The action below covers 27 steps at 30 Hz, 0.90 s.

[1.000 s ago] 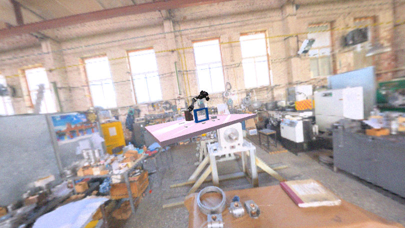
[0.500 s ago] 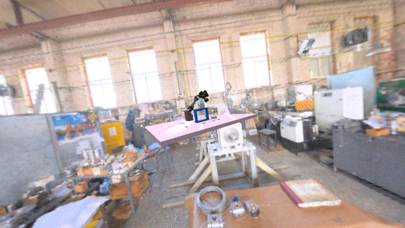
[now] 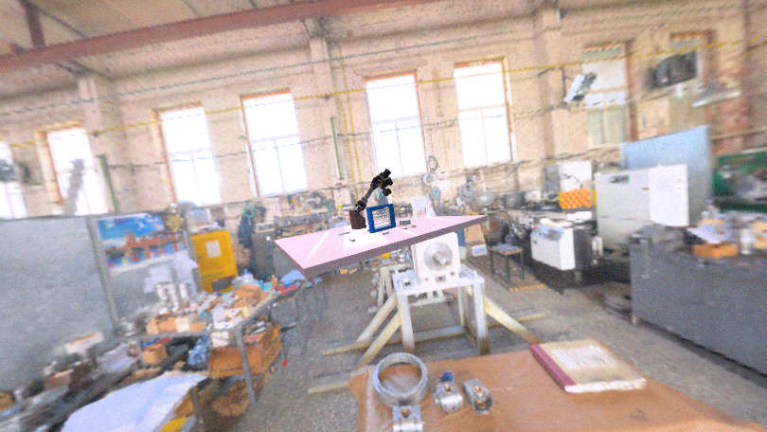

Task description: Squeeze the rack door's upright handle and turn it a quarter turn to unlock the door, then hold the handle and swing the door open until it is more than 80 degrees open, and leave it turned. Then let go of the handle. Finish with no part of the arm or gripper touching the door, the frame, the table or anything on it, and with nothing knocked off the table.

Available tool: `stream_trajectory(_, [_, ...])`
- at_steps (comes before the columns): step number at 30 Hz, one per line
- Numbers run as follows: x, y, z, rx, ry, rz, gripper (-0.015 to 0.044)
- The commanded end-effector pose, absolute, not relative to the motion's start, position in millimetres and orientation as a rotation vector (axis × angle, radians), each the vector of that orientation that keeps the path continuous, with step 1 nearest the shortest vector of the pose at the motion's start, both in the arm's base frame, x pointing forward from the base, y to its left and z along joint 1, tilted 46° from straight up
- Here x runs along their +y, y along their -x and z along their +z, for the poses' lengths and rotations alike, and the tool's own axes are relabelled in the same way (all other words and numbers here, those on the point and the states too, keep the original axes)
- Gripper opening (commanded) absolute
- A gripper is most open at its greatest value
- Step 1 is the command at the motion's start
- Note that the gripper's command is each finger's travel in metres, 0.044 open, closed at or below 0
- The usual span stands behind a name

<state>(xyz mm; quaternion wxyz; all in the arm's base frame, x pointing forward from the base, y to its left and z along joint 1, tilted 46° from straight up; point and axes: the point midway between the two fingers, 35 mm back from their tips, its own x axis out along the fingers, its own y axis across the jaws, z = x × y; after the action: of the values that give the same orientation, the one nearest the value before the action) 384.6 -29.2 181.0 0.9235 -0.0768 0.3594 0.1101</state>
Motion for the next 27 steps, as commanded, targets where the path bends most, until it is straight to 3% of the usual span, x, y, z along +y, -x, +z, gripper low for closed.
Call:
stream_trajectory(1, [-34, -387, 161, 0.829, 0.146, 0.271, 0.0282])
stream_trajectory(27, [-60, -371, 72, 1.25, -0.088, 0.558, 0.0282])
